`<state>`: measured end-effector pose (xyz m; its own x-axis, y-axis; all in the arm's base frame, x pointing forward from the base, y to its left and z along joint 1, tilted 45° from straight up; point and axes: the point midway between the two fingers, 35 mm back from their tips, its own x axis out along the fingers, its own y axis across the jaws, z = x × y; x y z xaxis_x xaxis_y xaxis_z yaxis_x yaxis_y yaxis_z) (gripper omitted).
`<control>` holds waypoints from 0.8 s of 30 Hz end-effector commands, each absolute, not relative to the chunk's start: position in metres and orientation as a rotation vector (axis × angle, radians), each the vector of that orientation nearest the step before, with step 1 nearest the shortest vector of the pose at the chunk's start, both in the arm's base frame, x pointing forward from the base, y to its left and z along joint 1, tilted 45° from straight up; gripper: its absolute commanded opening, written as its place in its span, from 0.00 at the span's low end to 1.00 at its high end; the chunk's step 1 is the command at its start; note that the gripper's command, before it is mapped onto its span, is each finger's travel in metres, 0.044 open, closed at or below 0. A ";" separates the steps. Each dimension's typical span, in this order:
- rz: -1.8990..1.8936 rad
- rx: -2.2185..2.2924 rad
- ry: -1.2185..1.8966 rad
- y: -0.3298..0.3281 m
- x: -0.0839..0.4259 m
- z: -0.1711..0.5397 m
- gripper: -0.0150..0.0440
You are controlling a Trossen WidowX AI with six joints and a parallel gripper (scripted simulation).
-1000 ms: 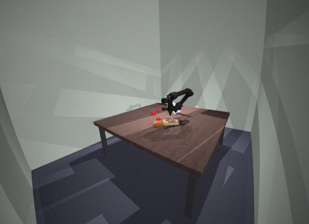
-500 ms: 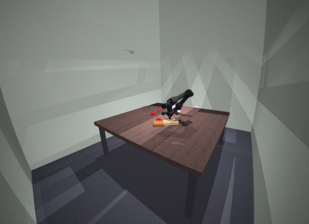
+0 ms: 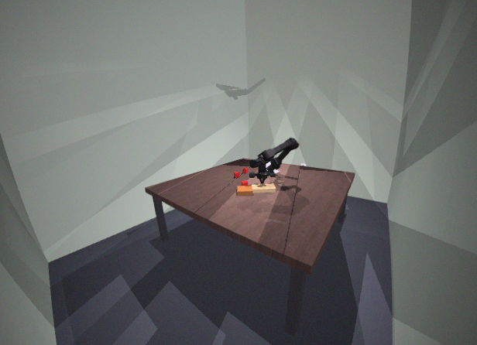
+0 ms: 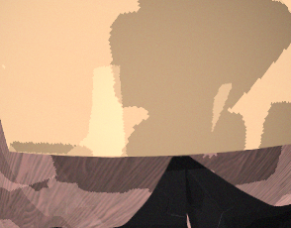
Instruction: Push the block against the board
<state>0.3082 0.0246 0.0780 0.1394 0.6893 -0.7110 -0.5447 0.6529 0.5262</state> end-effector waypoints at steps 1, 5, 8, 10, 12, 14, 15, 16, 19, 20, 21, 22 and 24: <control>0.898 0.164 1.120 0.026 0.311 0.079 0.25; 0.898 0.164 1.120 0.027 0.314 0.081 0.25; 0.898 0.164 1.120 0.028 0.317 0.082 0.25; 0.898 0.164 1.120 0.028 0.318 0.083 0.25; 0.898 0.164 1.120 0.029 0.320 0.084 0.25; 0.898 0.164 1.119 0.029 0.321 0.084 0.25; 0.898 0.164 1.119 0.029 0.322 0.085 0.25; 0.898 0.164 1.119 0.030 0.323 0.085 0.25; 0.898 0.164 1.119 0.031 0.325 0.086 0.25; 0.898 0.163 1.119 0.031 0.326 0.087 0.25; 0.898 0.163 1.119 0.031 0.326 0.087 0.25; 0.898 0.163 1.119 0.031 0.327 0.088 0.25; 0.898 0.163 1.119 0.032 0.329 0.089 0.25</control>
<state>0.3249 0.0293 0.0879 0.1399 0.6884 -0.7118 -0.5394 0.6558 0.5282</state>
